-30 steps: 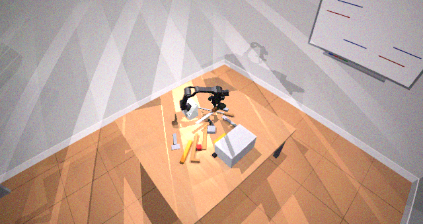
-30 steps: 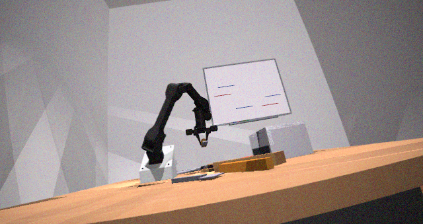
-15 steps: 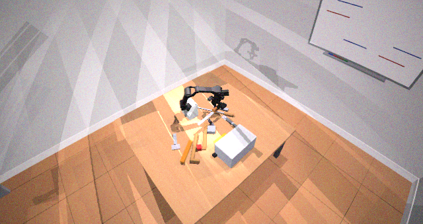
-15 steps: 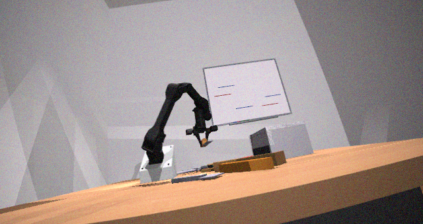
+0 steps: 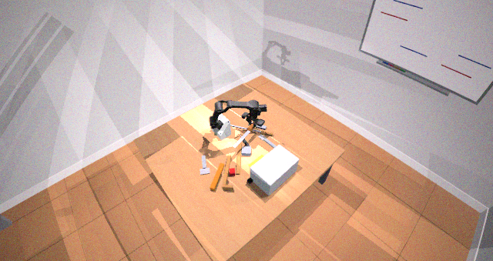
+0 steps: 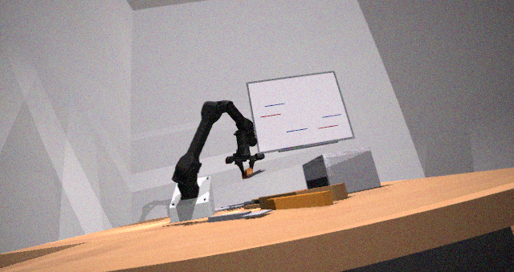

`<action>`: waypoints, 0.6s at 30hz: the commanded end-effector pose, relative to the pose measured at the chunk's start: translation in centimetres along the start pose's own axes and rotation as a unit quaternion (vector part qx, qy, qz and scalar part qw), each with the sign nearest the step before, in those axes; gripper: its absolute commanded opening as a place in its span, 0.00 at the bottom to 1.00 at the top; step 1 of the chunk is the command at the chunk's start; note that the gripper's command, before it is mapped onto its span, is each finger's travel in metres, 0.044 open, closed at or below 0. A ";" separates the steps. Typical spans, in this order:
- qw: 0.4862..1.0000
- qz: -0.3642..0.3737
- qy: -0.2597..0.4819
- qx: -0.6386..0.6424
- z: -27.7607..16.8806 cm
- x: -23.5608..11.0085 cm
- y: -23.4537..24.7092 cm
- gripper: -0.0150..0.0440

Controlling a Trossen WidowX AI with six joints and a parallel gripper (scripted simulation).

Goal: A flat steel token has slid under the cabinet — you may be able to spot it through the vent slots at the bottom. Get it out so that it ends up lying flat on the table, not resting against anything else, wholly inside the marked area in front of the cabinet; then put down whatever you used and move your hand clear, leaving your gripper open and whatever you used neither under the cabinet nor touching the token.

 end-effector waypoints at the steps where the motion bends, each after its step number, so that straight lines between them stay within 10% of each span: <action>1: 1.000 -0.003 -0.001 -0.015 0.0 -0.2 0.0 0.25; 18: 0.997 -0.003 -0.001 -0.082 0.0 -0.2 0.0 0.25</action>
Point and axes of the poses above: the point midway between the two fingers, 35 mm back from their tips, its own x axis out along the fingers, its own y axis across the jaws, z = x × y, the point moved 2 cm from there along -x, back along the fingers, and after that the axes turned 14 degrees about x, right-handed, at the moved point
